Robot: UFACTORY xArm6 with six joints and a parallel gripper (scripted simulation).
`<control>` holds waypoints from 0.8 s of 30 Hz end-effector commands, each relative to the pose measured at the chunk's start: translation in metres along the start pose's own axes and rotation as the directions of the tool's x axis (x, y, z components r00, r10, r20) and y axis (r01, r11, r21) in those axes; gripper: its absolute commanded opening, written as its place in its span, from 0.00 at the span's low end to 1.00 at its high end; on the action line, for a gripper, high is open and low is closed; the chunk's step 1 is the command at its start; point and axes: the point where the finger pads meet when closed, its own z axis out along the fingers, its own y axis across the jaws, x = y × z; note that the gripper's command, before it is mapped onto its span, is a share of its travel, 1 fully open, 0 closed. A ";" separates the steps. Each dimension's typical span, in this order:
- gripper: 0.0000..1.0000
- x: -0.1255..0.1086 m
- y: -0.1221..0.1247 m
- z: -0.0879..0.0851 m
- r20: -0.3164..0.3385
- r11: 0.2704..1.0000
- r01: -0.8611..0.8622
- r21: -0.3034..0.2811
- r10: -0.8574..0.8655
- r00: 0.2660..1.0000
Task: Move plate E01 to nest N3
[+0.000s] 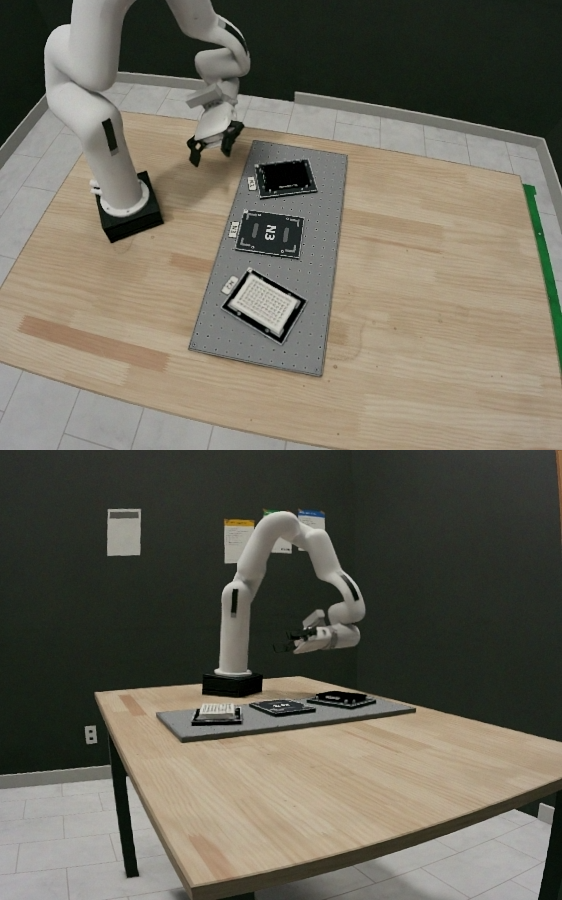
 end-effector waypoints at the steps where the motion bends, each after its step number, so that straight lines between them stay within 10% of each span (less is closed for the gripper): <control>1: 1.00 0.000 -0.001 -0.001 0.001 1.000 -0.002 -0.001 0.002 1.000; 17: 1.00 0.000 -0.001 -0.001 0.001 1.000 -0.002 -0.001 0.002 1.000; 24: 1.00 -0.015 0.012 -0.001 0.032 0.973 -0.196 -0.119 0.201 0.979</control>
